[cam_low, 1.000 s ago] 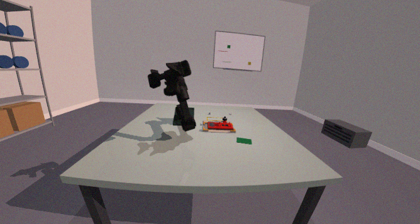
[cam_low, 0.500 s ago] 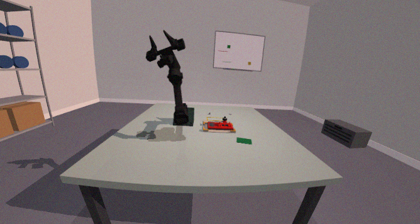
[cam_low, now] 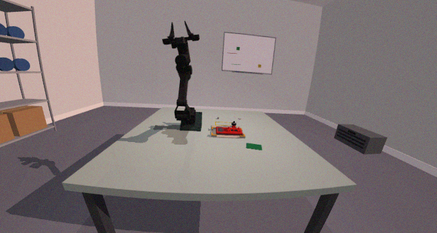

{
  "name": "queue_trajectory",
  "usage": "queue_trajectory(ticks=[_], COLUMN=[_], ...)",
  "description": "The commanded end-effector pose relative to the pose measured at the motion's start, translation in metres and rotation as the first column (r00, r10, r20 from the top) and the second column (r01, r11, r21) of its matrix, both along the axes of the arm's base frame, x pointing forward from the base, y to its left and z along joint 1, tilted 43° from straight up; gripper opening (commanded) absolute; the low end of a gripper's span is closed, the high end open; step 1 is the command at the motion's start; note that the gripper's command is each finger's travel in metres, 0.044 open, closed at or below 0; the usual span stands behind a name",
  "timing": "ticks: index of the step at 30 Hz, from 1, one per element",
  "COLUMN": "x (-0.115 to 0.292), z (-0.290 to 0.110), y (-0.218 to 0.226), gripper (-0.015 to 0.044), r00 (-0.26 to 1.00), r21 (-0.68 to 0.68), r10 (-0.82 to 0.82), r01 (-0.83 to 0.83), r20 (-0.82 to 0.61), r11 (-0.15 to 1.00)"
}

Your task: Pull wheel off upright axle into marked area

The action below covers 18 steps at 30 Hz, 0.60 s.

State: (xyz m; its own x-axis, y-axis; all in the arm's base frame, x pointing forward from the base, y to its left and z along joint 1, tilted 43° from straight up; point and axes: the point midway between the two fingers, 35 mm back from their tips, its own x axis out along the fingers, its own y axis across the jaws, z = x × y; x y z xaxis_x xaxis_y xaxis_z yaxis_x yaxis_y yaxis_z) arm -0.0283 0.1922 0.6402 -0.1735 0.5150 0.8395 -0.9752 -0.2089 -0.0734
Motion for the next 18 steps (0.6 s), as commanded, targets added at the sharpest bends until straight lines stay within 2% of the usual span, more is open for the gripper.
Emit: queue_trajectory(ticks=[1, 9, 18], x=[0.018, 0.060, 0.109], z=[-0.016, -0.058, -0.119], y=[0.041, 0.107, 0.161], gripper=[0.0300, 0.0300, 0.0300], r00=[0.997, 0.974, 0.929], r21=[-0.127, -0.361, -0.590], r10=[-0.057, -0.199, -0.358], r01=[0.051, 0.148, 0.237], r20=[-0.045, -0.107, -0.096], r11=[0.991, 0.921, 0.772])
